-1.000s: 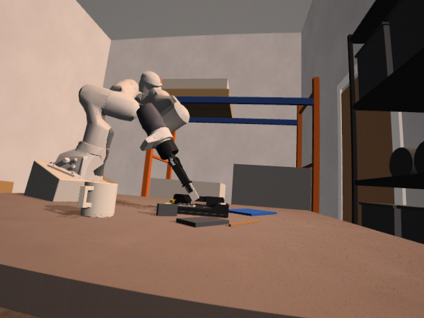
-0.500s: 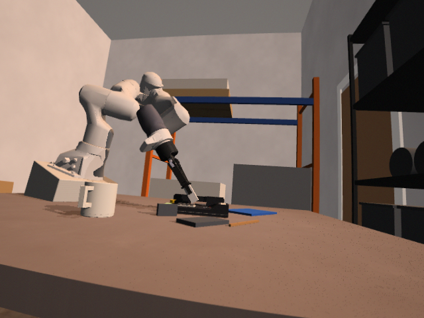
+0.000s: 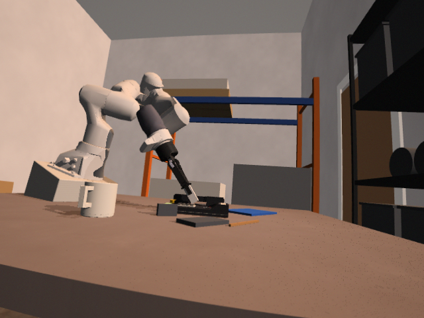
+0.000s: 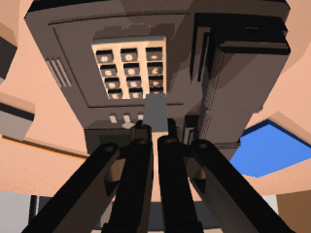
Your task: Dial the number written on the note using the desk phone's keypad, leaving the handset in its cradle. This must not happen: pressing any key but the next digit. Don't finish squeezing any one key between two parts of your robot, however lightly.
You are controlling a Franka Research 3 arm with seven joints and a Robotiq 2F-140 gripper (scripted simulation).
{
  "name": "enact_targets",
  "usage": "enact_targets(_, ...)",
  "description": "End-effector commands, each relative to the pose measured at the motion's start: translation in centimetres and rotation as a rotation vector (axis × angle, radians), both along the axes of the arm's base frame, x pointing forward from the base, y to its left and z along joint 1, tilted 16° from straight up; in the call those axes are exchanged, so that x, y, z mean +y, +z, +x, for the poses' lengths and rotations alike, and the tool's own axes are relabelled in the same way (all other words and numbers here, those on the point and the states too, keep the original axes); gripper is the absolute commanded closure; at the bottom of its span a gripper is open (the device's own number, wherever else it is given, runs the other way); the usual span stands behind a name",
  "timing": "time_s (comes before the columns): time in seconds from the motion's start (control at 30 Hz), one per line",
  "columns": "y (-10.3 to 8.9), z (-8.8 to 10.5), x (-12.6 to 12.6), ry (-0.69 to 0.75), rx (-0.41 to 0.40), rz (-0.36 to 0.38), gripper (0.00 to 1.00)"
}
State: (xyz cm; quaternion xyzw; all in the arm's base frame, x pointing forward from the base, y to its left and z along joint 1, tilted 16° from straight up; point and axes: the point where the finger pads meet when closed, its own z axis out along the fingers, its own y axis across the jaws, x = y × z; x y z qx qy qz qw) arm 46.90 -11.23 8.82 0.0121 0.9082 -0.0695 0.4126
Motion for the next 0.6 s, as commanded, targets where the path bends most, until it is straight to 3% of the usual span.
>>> enact_targets(0.0, -0.03, 0.13, 0.05, 0.004, -0.003, -0.002, 1.00)
enact_targets(0.57, -0.20, 0.17, 0.03, 0.004, -0.003, -0.002, 1.00)
